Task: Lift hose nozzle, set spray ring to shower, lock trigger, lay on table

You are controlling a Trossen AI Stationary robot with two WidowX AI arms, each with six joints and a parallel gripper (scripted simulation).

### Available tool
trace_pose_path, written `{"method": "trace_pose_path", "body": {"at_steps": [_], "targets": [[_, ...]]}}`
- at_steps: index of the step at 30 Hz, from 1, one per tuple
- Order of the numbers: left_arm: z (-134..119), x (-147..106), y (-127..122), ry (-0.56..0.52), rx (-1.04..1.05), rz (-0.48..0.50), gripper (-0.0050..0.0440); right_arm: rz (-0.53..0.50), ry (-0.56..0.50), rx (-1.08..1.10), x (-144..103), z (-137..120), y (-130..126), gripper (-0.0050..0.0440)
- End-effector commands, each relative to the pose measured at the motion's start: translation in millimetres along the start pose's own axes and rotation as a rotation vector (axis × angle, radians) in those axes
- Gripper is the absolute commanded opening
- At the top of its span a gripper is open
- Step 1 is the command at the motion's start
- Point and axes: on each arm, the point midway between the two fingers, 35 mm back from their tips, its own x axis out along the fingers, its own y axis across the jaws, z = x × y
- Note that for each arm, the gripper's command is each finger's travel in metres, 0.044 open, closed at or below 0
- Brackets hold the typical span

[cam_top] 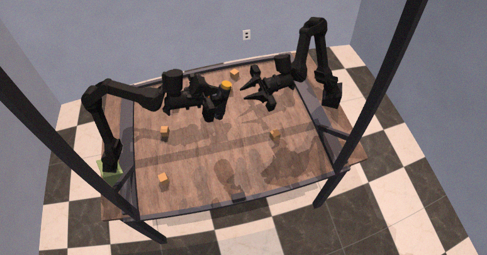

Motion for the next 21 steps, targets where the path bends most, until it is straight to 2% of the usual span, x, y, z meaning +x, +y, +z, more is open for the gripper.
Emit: {"method": "trace_pose_path", "body": {"at_steps": [1, 12, 14, 21], "targets": [[14.6, -4.4, 4.6, -0.036, -0.006, 0.007, 0.017, 0.018, -0.001, -0.152, 3.6, -3.8, 15.6, 0.0173], [14.6, -4.4, 4.6, -0.036, -0.006, 0.007, 0.017, 0.006, -0.089, -0.69, 6.6, 12.5, 46.5, 0.0173], [14.6, -4.4, 4.6, -0.036, -0.006, 0.007, 0.017, 0.006, -0.089, -0.69, 6.6, 12.5, 46.5, 0.0173], [14.6, -4.4, 4.6, -0.036, -0.006, 0.007, 0.017, -0.024, -0.151, -1.027, 4.9, 23.3, 66.9, 0.0173]]}}
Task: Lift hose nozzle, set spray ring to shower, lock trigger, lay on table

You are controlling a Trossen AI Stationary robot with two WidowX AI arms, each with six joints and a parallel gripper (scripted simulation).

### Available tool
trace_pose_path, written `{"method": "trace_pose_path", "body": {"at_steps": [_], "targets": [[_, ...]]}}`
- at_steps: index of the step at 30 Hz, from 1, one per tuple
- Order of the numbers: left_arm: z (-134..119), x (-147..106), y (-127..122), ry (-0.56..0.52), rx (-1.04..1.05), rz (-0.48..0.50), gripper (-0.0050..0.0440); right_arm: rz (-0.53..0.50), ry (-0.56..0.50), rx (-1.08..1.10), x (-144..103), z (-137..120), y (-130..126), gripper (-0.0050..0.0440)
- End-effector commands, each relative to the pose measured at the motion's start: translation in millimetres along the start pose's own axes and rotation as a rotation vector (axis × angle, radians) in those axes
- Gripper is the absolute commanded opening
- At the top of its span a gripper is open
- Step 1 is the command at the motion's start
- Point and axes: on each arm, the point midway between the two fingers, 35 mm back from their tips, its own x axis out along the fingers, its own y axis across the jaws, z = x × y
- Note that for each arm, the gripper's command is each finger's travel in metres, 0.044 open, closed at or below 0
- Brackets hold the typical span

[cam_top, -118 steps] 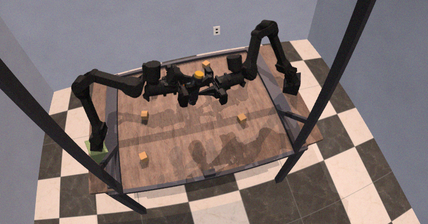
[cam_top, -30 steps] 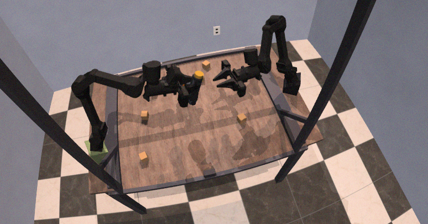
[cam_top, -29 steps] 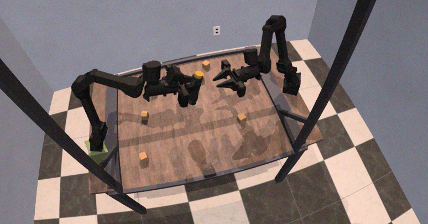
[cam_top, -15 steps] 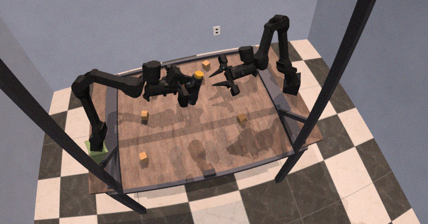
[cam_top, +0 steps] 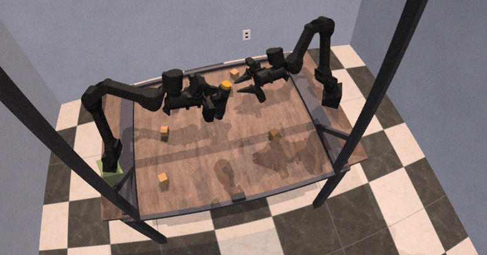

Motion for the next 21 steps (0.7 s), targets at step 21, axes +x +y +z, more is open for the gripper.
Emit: {"method": "trace_pose_path", "body": {"at_steps": [21], "targets": [[14.6, -4.4, 4.5, -0.036, -0.006, 0.007, 0.017, -0.152, -0.089, -1.006, -11.6, 65.9, 23.7, 0.0173]]}}
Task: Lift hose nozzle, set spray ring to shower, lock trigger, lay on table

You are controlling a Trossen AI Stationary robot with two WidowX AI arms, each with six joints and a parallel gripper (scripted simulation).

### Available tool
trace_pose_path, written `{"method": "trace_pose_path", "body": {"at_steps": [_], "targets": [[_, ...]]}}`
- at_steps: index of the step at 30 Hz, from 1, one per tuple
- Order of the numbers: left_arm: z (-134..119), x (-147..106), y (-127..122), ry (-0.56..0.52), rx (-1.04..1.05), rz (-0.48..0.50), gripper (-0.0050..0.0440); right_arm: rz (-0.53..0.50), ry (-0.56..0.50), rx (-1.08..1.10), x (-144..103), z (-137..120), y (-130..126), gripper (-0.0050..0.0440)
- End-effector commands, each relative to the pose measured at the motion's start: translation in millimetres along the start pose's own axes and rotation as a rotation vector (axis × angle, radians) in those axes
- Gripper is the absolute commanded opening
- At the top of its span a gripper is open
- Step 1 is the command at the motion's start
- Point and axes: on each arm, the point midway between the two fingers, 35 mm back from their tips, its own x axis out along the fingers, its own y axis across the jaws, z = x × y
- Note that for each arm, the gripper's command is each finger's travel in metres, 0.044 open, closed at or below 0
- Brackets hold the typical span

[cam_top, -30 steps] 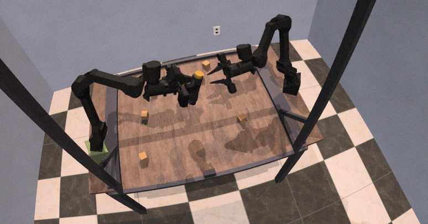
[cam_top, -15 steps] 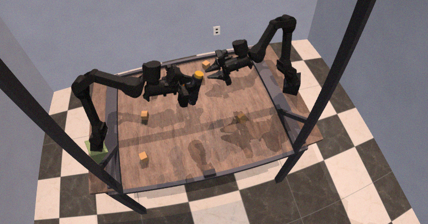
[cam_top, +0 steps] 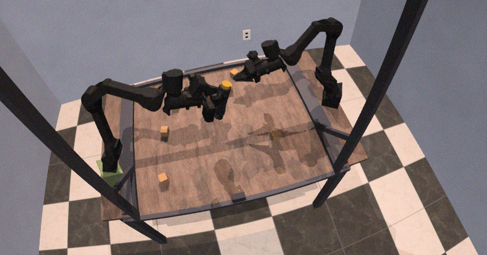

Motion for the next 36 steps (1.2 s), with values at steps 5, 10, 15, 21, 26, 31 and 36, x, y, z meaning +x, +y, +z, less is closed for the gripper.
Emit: {"method": "trace_pose_path", "body": {"at_steps": [5, 10, 15, 21, 26, 31, 36], "targets": [[14.6, -4.4, 4.5, -0.036, -0.006, 0.007, 0.017, -0.037, -0.014, -0.3, -6.6, 24.2, -3.8, 0.0173], [14.6, -4.4, 4.5, -0.036, -0.006, 0.007, 0.017, -0.077, -0.007, -0.482, -11.2, 33.5, -12.2, 0.0173], [14.6, -4.4, 4.5, -0.036, -0.006, 0.007, 0.017, -0.123, 0.017, -0.707, -17.5, 43.4, -22.0, 0.0173], [14.6, -4.4, 4.5, -0.036, -0.006, 0.007, 0.017, -0.146, 0.042, -0.828, -20.8, 46.3, -28.3, 0.0173], [14.6, -4.4, 4.5, -0.036, -0.006, 0.007, 0.017, -0.144, 0.029, -0.8, -20.6, 47.2, -26.6, 0.0173], [14.6, -4.4, 4.6, -0.036, -0.006, 0.007, 0.017, -0.146, 0.03, -0.798, -20.4, 46.1, -27.6, 0.0173], [14.7, -4.4, 4.6, -0.036, -0.006, 0.007, 0.017, -0.148, 0.034, -0.797, -20.1, 44.6, -29.1, 0.0173]]}}
